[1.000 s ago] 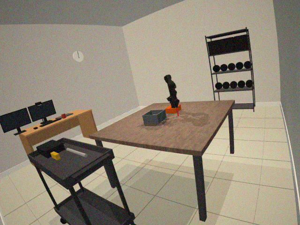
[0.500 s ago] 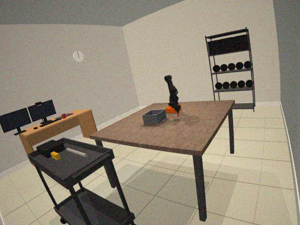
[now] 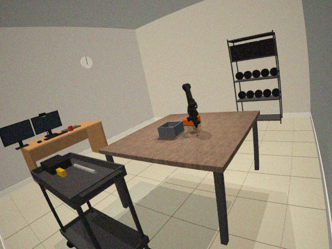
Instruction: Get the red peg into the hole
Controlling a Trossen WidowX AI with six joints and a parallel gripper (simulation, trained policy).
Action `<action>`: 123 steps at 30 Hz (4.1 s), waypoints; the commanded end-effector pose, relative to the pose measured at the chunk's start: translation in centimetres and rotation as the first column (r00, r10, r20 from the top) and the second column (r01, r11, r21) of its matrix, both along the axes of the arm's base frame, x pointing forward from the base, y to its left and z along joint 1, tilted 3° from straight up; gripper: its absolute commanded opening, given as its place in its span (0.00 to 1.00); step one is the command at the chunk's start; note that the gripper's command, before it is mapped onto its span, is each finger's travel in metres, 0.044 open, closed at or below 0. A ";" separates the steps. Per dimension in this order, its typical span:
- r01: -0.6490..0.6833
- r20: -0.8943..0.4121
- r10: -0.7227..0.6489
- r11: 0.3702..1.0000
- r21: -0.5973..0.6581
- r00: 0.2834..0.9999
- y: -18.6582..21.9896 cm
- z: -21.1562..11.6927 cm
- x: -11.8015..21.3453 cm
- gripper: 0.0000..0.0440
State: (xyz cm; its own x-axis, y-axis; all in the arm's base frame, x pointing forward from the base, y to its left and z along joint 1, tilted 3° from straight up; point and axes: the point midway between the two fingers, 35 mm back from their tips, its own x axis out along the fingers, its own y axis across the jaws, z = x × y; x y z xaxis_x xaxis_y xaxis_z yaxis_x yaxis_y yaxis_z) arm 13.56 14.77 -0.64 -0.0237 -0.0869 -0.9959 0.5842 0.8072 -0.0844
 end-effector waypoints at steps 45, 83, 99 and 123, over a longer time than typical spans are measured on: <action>0.225 0.269 -0.194 0.971 -0.086 0.943 -3.8 13.4 9.7 0.00; 0.236 0.256 -0.214 0.970 -0.060 0.943 -15.3 9.4 20.4 0.00; 0.129 0.169 -0.126 0.992 -0.005 0.977 -16.1 6.7 21.3 0.40; 0.062 0.232 -0.098 0.986 0.155 0.968 -14.1 12.1 28.1 1.00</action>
